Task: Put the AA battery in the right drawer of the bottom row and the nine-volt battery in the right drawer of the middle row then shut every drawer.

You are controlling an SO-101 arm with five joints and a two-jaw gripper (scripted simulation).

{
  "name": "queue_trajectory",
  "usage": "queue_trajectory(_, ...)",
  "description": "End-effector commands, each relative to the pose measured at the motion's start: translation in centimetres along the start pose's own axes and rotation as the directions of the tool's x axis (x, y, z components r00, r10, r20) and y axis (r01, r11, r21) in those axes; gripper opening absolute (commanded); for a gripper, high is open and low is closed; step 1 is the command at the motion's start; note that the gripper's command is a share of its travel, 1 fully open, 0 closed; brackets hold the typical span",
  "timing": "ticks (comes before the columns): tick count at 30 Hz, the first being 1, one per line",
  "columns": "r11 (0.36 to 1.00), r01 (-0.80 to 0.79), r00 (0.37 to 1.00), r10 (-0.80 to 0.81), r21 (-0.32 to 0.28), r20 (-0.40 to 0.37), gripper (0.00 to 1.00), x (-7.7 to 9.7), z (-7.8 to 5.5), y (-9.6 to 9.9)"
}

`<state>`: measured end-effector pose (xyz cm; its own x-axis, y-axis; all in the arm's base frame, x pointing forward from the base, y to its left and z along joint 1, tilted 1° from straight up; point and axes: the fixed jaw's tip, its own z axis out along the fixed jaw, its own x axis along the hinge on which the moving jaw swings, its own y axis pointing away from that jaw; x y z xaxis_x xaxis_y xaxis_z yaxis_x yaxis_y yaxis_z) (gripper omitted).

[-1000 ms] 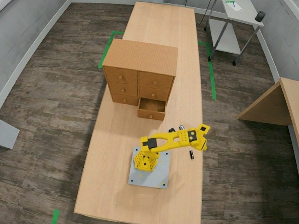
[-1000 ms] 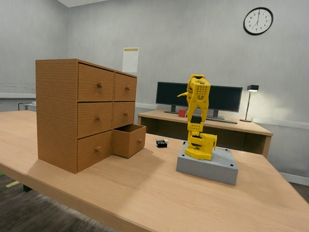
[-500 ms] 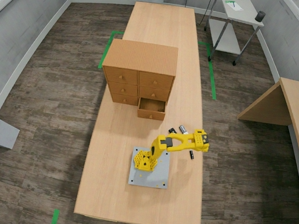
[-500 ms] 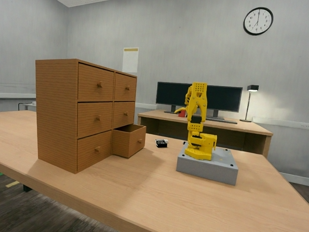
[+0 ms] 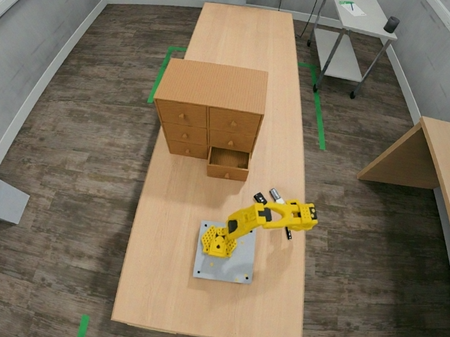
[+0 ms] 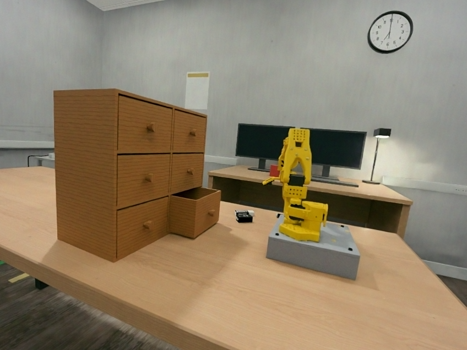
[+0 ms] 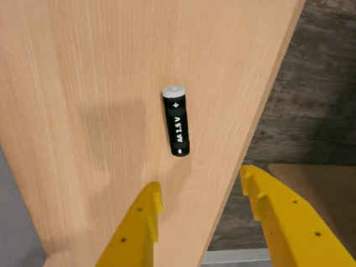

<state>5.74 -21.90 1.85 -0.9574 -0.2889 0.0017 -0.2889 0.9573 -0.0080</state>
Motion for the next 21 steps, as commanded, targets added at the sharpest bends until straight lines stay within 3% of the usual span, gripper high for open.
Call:
queue_trajectory(1,1.0,0.003,1.0,-0.003,0.0,0.001,0.21,0.18,-0.04,-0.15)
queue_trajectory(21,1.0,0.003,1.0,-0.003,0.0,0.001,0.21,0.18,0.21,-0.16)
